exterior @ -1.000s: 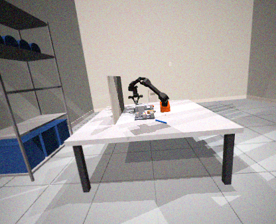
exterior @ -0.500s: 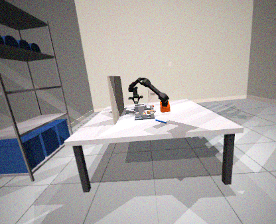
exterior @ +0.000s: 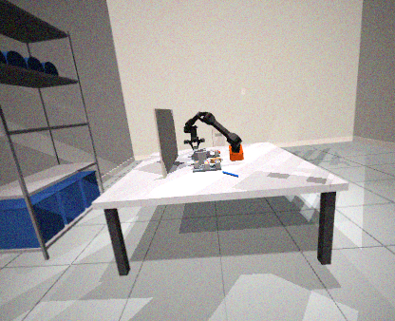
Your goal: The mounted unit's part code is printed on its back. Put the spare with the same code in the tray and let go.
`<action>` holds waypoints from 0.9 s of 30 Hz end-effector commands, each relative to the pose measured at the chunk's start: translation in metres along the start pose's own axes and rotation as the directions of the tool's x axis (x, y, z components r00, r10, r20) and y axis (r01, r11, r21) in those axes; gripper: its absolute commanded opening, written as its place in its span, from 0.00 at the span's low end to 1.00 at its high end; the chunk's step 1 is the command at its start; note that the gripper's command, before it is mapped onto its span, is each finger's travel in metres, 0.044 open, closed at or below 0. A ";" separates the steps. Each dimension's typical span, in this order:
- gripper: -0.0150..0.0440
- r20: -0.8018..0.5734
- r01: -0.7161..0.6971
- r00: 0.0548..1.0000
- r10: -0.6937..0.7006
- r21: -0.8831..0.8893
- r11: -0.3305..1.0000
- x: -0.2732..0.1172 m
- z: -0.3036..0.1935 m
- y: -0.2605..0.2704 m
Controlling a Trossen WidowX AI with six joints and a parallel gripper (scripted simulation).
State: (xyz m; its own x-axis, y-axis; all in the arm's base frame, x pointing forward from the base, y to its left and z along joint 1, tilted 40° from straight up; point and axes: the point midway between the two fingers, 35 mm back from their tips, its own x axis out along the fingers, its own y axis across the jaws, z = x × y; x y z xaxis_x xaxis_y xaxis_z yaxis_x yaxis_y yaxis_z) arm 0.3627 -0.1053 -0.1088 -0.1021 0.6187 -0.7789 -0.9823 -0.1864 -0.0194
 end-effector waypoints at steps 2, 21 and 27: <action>0.25 0.004 0.000 1.000 -0.001 0.005 1.000 0.005 0.001 0.001; 0.25 0.005 0.001 1.000 -0.001 0.005 1.000 0.019 0.002 0.003; 0.25 0.006 0.001 1.000 -0.001 0.005 1.000 0.024 0.003 0.003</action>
State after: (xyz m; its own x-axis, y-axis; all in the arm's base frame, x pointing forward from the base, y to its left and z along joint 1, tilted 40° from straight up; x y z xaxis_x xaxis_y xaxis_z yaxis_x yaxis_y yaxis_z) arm 0.3581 -0.0916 -0.1234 -0.1021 0.6200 -0.7779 -0.9822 -0.1866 -0.0197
